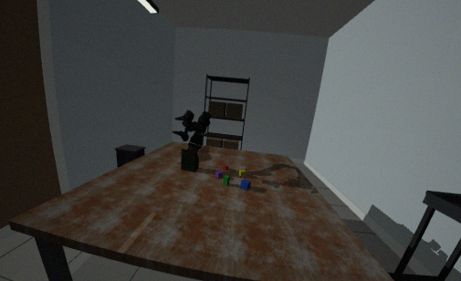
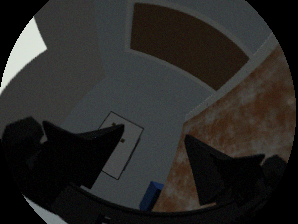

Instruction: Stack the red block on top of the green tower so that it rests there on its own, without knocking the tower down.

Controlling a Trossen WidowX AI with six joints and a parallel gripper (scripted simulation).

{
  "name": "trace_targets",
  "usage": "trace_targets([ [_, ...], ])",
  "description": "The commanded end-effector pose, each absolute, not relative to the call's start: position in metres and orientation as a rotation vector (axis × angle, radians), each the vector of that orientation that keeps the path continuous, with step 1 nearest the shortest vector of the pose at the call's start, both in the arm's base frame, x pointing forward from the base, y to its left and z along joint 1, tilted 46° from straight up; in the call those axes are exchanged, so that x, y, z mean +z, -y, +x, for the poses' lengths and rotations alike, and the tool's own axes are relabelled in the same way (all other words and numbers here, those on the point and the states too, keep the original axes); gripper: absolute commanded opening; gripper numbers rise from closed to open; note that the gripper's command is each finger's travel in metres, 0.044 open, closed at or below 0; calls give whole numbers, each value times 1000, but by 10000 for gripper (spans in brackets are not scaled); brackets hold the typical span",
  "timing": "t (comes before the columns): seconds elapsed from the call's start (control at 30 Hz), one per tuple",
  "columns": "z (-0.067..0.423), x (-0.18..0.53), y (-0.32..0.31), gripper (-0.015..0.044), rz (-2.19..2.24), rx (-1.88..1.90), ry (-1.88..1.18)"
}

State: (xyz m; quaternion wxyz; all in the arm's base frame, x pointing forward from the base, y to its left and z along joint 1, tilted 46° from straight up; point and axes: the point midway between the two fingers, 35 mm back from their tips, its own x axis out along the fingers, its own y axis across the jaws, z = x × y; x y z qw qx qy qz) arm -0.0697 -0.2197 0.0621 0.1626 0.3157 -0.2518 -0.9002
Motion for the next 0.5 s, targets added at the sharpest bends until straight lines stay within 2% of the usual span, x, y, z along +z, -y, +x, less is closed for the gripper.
trace_targets([
  [0.0,-68,61,220,426,909,-2564,700],
  [0.03,-63,59,222,440,933,-2549,645],
  [0.3,24,27,229,440,1177,-2178,-168],
  [0.47,55,22,222,440,1175,-2029,-372],
])
